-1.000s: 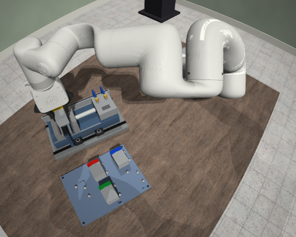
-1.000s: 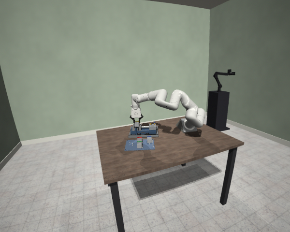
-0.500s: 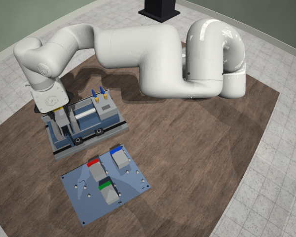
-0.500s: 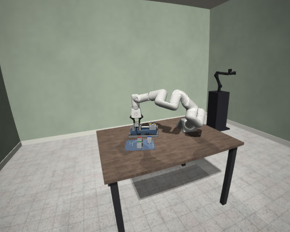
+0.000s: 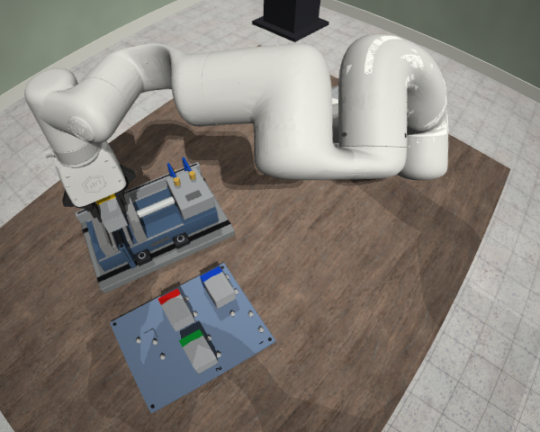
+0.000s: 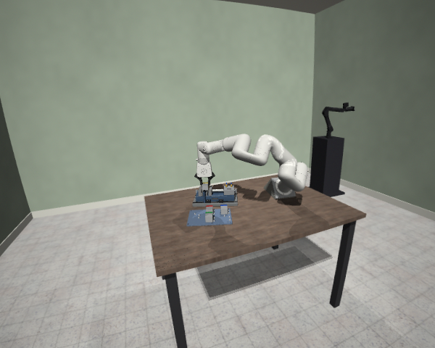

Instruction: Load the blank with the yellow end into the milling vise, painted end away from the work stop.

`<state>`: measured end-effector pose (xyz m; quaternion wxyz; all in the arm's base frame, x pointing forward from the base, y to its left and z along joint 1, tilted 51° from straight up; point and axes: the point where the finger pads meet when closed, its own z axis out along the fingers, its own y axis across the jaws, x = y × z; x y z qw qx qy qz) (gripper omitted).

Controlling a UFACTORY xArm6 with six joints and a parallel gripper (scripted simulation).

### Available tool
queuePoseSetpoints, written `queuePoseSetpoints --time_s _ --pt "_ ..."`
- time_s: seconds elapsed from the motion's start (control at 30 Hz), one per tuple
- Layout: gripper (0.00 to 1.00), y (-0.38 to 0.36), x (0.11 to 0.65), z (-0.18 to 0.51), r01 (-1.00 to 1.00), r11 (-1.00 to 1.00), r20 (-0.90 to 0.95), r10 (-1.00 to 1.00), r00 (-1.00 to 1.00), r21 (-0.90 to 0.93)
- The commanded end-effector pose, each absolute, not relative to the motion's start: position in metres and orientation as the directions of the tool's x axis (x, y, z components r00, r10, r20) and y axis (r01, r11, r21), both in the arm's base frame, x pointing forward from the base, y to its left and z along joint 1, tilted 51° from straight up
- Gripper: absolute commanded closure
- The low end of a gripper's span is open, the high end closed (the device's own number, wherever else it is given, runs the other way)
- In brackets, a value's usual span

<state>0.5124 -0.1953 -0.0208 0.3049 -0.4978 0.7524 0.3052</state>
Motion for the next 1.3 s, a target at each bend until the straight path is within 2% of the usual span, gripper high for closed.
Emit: queuePoseSetpoints --time_s 0.0,1.27 --pt "1.00 -0.1970 0.5132 -0.0197 -0.935 0.321 -0.762 -0.564 -0.317 0.152" --pt "1.00 -0.1943 0.5137 -0.0219 -0.935 0.321 -0.762 -0.564 -0.317 0.152"
